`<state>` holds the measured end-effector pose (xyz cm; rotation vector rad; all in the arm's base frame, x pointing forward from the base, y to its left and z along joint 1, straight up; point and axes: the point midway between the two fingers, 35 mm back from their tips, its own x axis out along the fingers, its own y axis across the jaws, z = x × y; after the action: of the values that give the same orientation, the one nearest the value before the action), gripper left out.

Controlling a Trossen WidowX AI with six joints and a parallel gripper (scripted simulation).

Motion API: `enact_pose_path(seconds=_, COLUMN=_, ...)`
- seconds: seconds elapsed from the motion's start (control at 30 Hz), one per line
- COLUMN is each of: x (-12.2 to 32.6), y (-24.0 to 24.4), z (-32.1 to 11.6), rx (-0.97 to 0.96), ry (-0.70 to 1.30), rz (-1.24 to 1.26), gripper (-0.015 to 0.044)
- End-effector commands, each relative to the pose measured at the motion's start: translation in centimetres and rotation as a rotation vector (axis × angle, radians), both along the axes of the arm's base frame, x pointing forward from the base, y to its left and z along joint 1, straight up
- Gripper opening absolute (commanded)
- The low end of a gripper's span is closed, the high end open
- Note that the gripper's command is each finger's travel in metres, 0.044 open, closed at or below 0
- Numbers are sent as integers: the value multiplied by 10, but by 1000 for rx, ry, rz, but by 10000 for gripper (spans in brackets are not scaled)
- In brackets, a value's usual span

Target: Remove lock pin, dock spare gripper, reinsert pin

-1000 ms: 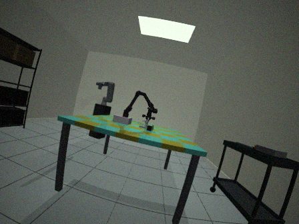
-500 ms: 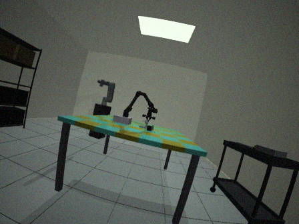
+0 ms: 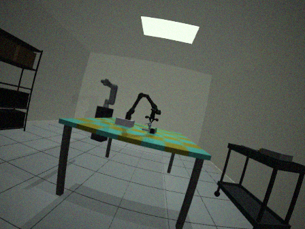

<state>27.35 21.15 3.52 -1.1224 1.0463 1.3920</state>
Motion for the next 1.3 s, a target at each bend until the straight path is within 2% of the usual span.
enact_pose_path(seconds=0.0, x=0, y=0, z=8, rx=1, ry=-2, rz=0, gripper=0)
enact_pose_path(seconds=0.37, x=1, y=0, z=8, rx=-3, ry=4, rz=1, gripper=0)
enact_pose_path(seconds=1.27, x=70, y=39, z=19, rx=-2, ry=-2, rz=54, gripper=0)
